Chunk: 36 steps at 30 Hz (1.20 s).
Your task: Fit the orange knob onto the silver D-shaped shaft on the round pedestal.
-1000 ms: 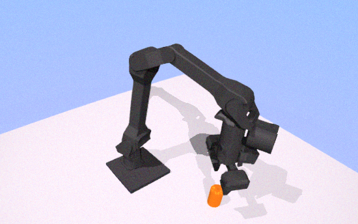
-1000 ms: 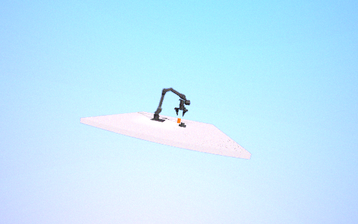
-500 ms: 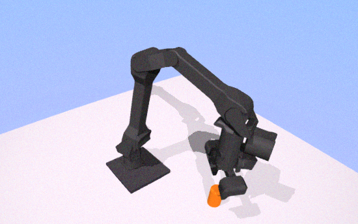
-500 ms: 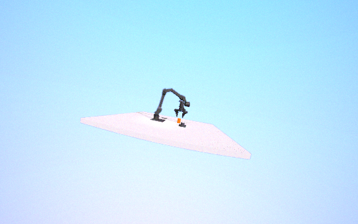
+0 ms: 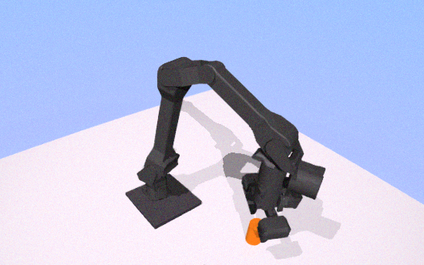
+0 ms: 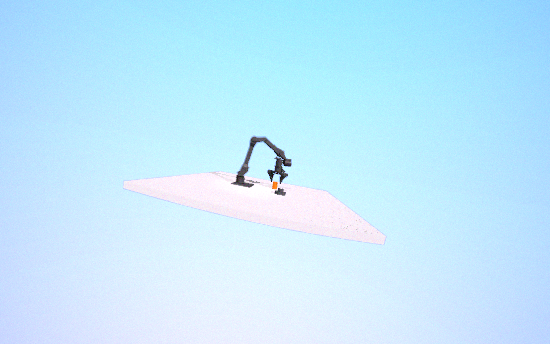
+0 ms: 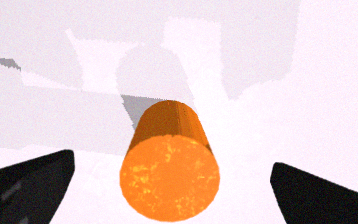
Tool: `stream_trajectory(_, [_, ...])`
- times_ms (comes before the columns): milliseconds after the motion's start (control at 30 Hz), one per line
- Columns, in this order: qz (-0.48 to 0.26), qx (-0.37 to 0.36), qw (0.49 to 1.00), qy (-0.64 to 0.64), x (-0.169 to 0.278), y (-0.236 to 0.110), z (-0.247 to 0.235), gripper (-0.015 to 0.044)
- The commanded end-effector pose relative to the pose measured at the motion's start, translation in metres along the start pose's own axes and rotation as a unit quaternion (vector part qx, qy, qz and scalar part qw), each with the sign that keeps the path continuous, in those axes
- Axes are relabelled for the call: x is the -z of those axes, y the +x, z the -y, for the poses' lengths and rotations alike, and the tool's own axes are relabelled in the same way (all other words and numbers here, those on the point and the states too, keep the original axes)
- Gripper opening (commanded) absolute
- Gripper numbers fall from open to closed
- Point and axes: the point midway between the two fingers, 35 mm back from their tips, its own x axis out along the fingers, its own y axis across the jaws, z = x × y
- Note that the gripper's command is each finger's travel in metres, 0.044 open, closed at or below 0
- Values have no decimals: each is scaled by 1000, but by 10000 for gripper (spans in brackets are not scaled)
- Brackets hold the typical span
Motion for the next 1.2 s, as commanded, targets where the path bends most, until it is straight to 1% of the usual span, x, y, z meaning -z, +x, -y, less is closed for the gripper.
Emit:
stream_trajectory(0, [0, -2, 1000, 0, 0, 7, -1, 440])
stream_trajectory(767, [0, -2, 1000, 0, 1, 41, -2, 440])
stream_trajectory(1100, [0, -2, 1000, 0, 1, 41, -2, 177])
stream_trajectory(1167, [0, -2, 1000, 0, 1, 41, -2, 164])
